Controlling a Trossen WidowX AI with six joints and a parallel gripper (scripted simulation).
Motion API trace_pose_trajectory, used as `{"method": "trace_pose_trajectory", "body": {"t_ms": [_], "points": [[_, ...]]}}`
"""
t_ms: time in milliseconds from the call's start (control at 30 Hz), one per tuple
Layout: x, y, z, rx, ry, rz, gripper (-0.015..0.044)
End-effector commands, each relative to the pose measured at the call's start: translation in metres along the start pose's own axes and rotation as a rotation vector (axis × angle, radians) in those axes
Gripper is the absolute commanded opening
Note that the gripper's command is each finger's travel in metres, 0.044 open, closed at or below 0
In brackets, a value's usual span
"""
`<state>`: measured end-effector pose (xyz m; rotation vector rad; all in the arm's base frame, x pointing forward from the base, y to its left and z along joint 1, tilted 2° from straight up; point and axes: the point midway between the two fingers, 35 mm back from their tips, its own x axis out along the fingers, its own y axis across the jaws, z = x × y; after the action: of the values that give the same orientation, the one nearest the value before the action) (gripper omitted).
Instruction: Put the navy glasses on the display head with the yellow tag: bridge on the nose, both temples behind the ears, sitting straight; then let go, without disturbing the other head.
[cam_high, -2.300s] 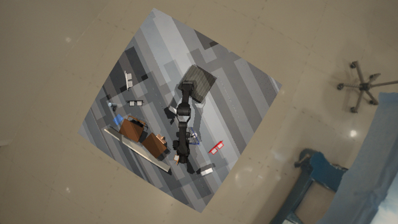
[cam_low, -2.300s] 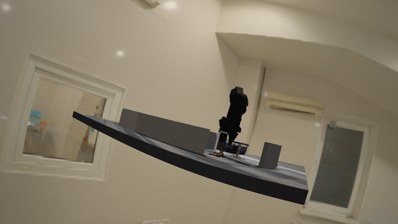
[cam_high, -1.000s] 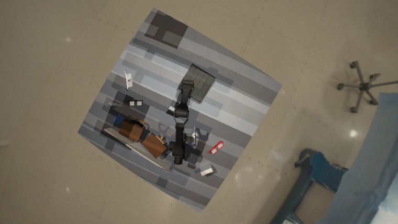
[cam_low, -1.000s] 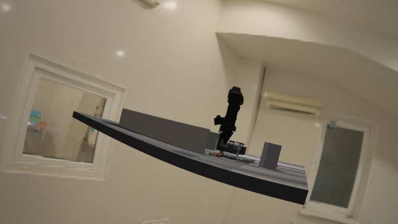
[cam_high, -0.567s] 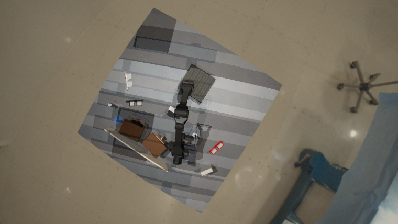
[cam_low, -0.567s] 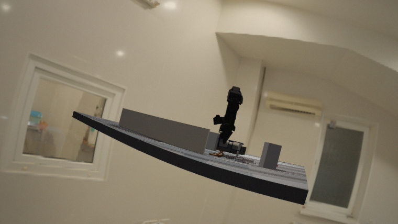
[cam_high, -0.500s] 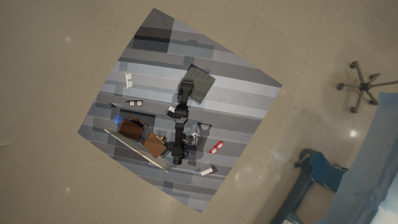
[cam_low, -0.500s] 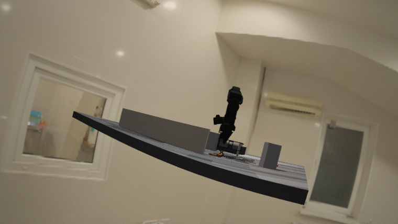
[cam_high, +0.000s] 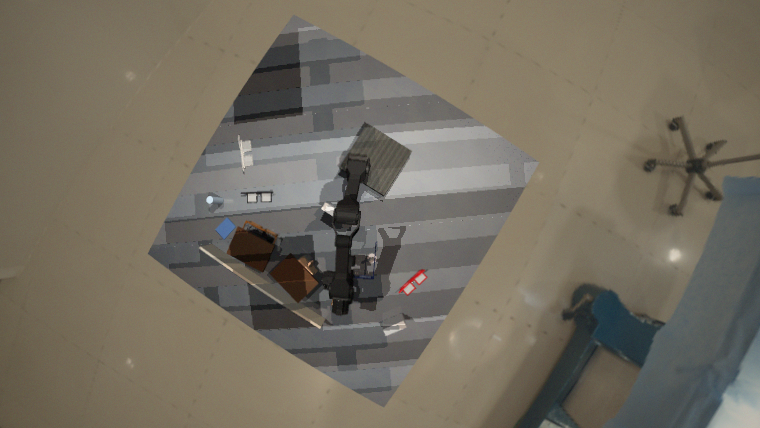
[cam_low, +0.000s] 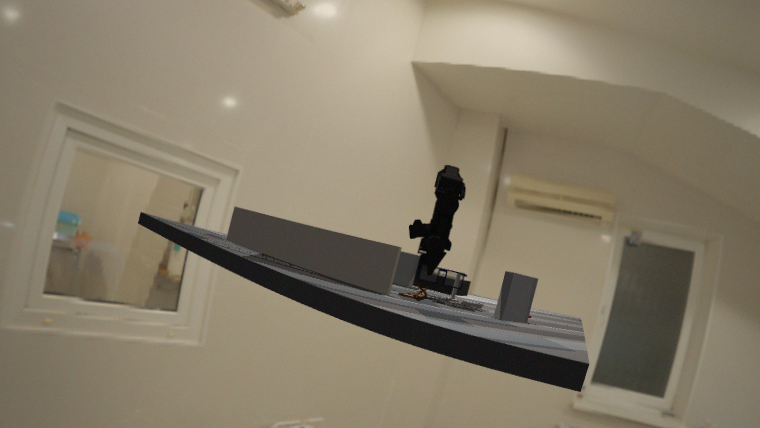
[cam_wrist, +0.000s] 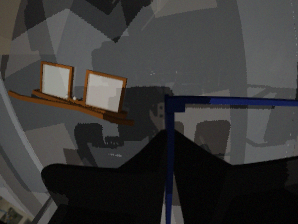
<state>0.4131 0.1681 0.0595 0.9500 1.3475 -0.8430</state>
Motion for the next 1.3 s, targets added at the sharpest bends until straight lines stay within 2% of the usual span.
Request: {"method": "trace_pose_trajectory", "body": {"t_ms": [0, 433, 667, 1267], "points": [[-0.001, 0.000, -0.003, 0.003, -0.002, 0.000, 0.0000], [-0.057, 0.001, -0.008, 0.003, -0.001, 0.000, 0.0000], [-0.061, -0.001, -0.006, -0.008, 0.001, 0.001, 0.0000], [-0.087, -0.038, 0.067, -0.380, 0.073, 0.059, 0.0000]]}}
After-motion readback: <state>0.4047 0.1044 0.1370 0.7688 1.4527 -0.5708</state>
